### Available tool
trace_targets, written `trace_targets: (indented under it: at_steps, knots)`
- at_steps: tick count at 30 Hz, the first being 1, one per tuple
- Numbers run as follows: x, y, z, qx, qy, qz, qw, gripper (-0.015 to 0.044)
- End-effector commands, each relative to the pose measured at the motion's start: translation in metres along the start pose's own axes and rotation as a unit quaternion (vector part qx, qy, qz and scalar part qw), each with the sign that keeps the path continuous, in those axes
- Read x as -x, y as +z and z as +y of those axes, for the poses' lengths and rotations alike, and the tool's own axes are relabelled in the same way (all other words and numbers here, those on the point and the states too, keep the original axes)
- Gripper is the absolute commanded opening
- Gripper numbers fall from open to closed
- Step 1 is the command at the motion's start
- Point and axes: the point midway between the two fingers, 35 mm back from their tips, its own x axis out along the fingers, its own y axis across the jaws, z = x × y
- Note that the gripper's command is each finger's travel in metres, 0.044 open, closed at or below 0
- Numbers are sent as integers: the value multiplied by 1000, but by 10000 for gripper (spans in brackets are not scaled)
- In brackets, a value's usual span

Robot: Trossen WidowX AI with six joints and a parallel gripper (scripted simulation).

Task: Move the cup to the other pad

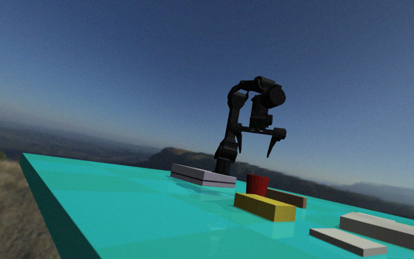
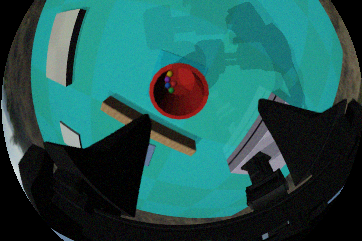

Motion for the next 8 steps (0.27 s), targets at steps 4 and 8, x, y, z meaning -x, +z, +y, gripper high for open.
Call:
trace_targets:
  at_steps: [4,8]
  knots:
    - [16,1,0,3,1,1,1000,440]
    - [12,1,0,0,1,-2,1000,440]
